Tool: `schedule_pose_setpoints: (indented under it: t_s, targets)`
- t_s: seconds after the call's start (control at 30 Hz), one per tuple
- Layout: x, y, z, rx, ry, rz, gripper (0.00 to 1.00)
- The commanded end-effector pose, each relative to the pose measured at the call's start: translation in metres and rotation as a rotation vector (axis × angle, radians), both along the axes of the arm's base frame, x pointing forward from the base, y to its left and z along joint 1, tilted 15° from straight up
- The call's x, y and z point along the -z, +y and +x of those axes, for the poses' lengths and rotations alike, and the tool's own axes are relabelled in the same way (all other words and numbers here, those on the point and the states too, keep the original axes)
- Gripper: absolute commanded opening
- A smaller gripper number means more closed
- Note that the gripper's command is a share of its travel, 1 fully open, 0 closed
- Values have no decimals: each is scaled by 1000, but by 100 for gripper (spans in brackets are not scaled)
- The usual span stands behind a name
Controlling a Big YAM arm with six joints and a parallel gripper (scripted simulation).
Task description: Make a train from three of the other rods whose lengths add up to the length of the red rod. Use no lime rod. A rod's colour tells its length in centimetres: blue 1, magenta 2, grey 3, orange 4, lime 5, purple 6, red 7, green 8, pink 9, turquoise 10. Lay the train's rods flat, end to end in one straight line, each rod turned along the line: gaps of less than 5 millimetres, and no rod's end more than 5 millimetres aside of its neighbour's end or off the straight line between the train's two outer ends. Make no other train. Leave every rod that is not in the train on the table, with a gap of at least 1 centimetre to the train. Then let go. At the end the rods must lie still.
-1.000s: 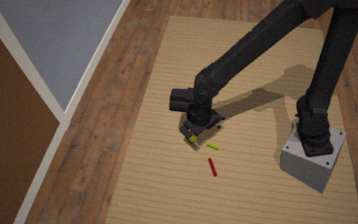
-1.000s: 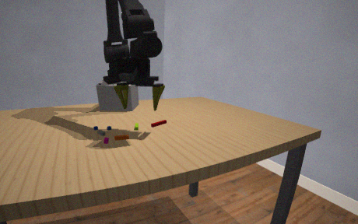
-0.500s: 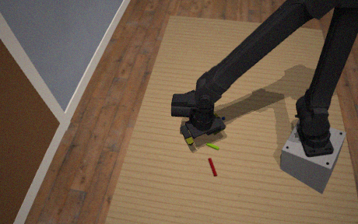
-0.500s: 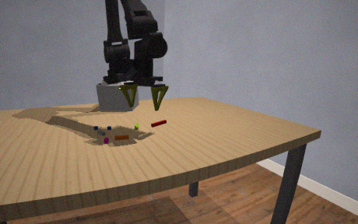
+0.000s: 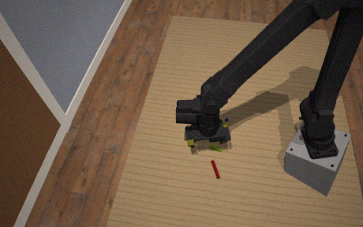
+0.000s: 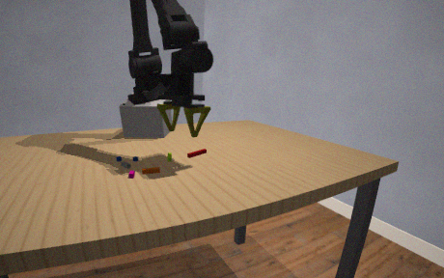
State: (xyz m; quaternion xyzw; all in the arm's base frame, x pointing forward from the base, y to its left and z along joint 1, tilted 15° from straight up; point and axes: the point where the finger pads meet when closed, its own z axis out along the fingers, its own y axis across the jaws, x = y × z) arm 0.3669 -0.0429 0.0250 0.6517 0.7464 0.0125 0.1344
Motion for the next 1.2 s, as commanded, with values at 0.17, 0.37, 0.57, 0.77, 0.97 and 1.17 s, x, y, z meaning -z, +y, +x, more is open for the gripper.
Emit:
schedule_pose_setpoints:
  t_s: [0.17,0.37,0.57,0.77,0.97,1.17]
  targets:
    - [-3,13,-2,221,-62,46,100]
    - [3,17,-5,291,-58,61,100]
    - [3,16,-5,295,-58,63,100]
    - [3,16,-5,295,-58,63,100]
    - [3,16,-5,291,-58,62,100]
    - [3,16,-5,291,-58,62,100]
